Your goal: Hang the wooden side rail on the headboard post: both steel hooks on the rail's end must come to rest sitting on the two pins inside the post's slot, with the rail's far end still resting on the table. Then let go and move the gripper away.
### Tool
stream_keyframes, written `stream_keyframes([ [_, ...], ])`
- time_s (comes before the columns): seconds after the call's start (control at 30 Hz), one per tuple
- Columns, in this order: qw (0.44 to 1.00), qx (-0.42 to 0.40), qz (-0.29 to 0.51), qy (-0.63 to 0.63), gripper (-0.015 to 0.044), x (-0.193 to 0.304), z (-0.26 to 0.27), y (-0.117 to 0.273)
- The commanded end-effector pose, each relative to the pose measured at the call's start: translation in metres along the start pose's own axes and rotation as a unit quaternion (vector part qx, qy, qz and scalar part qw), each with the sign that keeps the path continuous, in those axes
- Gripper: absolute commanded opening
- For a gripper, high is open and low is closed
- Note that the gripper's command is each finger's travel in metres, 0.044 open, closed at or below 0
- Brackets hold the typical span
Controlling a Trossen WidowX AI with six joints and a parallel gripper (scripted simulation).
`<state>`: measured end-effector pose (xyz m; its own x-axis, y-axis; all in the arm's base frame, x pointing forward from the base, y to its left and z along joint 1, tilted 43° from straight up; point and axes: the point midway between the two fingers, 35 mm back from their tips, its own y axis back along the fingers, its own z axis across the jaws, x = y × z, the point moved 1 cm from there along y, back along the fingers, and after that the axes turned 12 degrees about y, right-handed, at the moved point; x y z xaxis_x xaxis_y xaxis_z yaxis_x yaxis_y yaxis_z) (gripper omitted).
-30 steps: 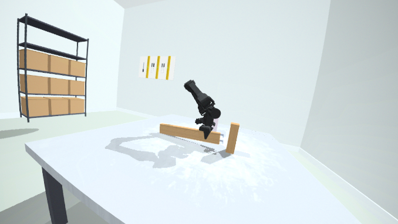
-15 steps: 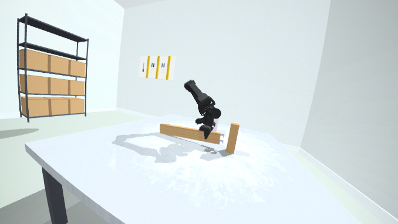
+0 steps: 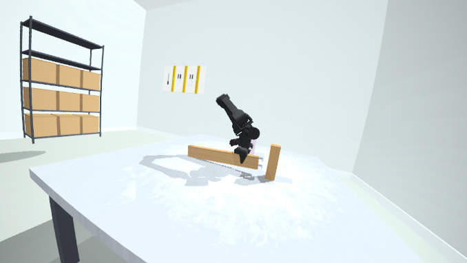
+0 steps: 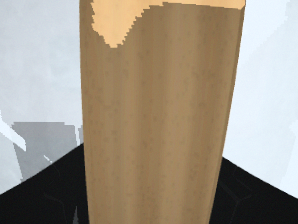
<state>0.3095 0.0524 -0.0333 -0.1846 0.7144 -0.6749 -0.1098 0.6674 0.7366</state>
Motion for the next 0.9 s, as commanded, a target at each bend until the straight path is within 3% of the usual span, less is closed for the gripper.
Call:
stream_keyframes([
  [0.0, 1.0, -0.007, 0.003, 0.002, 0.0, 0.0039, 0.0021, 0.0049],
  [0.87, 1.0, -0.007, 0.003, 0.002, 0.0, 0.0066, 0.0023, 0.0052],
])
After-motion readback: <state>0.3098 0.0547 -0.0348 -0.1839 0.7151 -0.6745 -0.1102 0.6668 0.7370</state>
